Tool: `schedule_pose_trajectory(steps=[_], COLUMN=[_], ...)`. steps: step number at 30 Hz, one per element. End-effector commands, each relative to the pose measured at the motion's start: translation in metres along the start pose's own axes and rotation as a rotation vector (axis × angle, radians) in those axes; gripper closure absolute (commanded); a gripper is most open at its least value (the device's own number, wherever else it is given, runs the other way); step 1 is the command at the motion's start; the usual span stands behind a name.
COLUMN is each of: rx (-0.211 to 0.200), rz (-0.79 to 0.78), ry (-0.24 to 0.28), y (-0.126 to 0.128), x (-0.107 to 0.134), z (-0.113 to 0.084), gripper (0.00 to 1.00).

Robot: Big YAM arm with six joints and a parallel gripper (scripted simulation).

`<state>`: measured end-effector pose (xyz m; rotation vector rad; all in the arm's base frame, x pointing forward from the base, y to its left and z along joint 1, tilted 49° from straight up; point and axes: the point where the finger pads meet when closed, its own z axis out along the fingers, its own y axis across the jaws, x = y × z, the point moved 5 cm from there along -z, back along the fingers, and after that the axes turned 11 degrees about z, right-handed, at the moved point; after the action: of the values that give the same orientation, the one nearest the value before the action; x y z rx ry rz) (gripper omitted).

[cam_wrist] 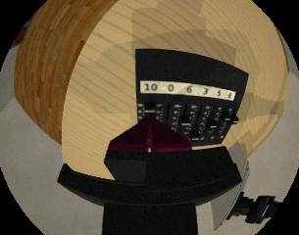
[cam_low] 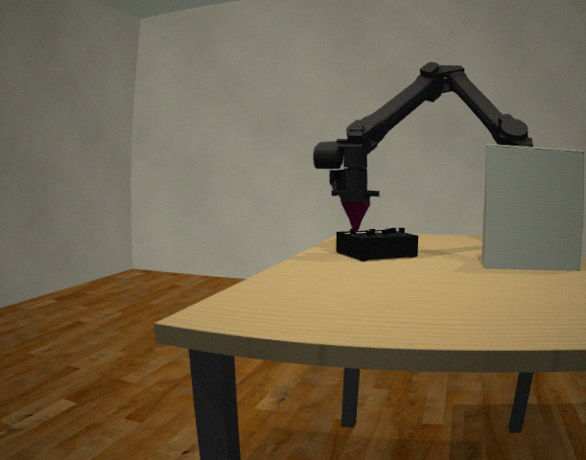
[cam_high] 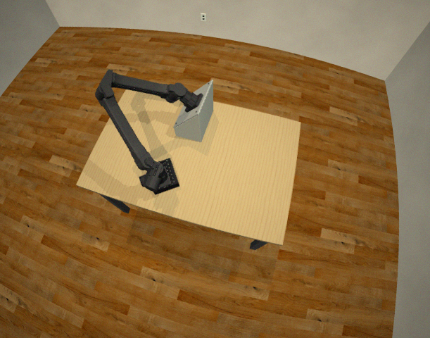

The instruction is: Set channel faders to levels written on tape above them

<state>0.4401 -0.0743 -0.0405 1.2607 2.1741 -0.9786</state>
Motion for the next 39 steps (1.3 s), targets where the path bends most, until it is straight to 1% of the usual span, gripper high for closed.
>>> schedule_pose_trajectory(steps=[1,5,9,16,18,20,21,28,30,31,33,37,39], rx=[-0.026,-0.031,-0.024,-0.025,-0.027,-0.042,-0.045,-0.048,-0.048,-0.035,-0.046,-0.044,-0.028], rz=[0.072,0.084,0.073,0.07,0.055,0.038,0.041,0.043,0.043,0.046,0.04,0.037,0.053], ry=[-0.023,-0.025,-0.022,-0.022,-0.022,-0.03,-0.031,-0.029,-0.029,-0.022,-0.026,-0.024,-0.016], y=[0.008,0.009,0.005,0.005,0.007,0.013,0.014,0.014,0.014,0.009,0.013,0.012,0.007], x=[-0.029,-0.027,-0.021,-0.02,-0.017,-0.013,-0.014,-0.015,-0.015,-0.015,-0.013,-0.011,-0.017], z=[-0.008,-0.008,-0.006,-0.007,-0.013,-0.025,-0.028,-0.049,-0.049,-0.046,-0.056,-0.06,-0.053], gripper=[1.0,1.0,1.0,1.0,1.0,1.0,1.0,1.0,1.0,1.0,1.0,1.0,1.0])
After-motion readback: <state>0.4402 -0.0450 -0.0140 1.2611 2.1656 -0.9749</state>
